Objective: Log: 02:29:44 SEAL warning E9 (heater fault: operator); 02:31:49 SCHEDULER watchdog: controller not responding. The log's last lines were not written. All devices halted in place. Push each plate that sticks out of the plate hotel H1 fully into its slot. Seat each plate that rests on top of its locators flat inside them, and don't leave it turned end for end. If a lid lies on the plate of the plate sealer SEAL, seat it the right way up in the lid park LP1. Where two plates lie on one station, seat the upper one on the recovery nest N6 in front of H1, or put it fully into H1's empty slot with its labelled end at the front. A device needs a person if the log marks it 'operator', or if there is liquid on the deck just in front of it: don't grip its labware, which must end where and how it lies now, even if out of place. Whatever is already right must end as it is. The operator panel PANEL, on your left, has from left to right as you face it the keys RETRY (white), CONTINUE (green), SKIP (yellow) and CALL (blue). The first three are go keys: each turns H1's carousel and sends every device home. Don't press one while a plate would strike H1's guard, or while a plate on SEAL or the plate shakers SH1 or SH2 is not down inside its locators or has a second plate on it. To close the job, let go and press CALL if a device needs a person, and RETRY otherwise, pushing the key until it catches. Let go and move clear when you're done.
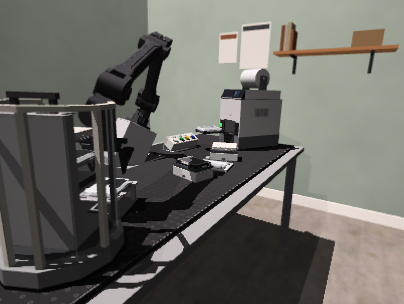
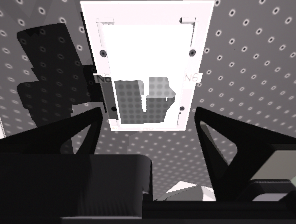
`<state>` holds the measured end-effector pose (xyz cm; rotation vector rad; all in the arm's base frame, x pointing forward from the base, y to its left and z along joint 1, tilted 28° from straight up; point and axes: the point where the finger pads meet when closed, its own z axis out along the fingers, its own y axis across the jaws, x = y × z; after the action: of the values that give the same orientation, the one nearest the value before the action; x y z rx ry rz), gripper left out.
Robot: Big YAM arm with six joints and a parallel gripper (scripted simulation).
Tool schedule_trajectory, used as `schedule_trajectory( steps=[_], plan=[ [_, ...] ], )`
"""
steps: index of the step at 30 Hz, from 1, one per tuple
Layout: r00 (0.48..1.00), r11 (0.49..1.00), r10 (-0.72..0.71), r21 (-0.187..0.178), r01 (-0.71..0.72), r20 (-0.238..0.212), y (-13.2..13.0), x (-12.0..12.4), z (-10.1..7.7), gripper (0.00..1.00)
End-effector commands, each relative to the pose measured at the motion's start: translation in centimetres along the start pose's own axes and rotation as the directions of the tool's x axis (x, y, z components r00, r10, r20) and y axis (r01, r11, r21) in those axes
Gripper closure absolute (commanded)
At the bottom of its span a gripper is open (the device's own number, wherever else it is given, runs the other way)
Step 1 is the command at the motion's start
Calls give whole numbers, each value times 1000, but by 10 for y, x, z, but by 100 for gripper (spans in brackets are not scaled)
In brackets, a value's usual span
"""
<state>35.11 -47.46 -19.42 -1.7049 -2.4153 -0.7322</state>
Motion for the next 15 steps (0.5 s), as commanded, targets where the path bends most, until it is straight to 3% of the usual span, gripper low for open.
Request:
schedule_trajectory(
  steps=[1, 15],
  plan=[
    [995, 1000, -23, -18, 24, 98, 5, -26, -66, 0],
    [995, 1000, -23, -16, 24, 99, 5, -23, -98, 0]
  ],
)
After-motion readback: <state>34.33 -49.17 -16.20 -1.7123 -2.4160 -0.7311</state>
